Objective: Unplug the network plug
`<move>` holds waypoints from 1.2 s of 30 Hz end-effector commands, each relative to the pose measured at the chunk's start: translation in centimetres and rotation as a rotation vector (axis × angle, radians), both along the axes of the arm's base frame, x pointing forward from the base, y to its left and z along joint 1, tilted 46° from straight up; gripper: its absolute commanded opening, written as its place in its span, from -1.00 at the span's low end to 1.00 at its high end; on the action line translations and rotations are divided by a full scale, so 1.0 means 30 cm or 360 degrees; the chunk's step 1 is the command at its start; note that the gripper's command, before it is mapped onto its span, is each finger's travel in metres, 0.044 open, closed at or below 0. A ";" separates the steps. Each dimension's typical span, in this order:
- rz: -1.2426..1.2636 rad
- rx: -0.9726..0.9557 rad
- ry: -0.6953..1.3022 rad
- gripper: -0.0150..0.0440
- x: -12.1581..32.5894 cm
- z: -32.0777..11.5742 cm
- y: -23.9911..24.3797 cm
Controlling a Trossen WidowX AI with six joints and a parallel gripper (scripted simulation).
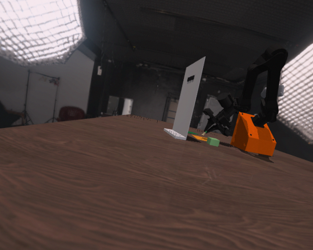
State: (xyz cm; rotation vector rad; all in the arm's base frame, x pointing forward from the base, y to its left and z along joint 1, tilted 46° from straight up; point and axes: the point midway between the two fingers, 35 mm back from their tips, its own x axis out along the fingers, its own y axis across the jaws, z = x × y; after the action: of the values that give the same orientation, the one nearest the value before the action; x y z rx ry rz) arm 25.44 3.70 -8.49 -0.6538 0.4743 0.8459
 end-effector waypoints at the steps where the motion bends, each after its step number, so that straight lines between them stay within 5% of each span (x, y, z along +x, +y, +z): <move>1: -0.0010 -0.0001 0.0010 -0.49 -0.004 -0.011 0.007; 36: -0.0002 0.0010 -0.0003 -0.49 -0.006 -0.031 0.050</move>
State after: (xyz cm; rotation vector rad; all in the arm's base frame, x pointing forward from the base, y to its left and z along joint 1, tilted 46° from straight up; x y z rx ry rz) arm 25.25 5.22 -9.45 -0.6480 0.4714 0.8444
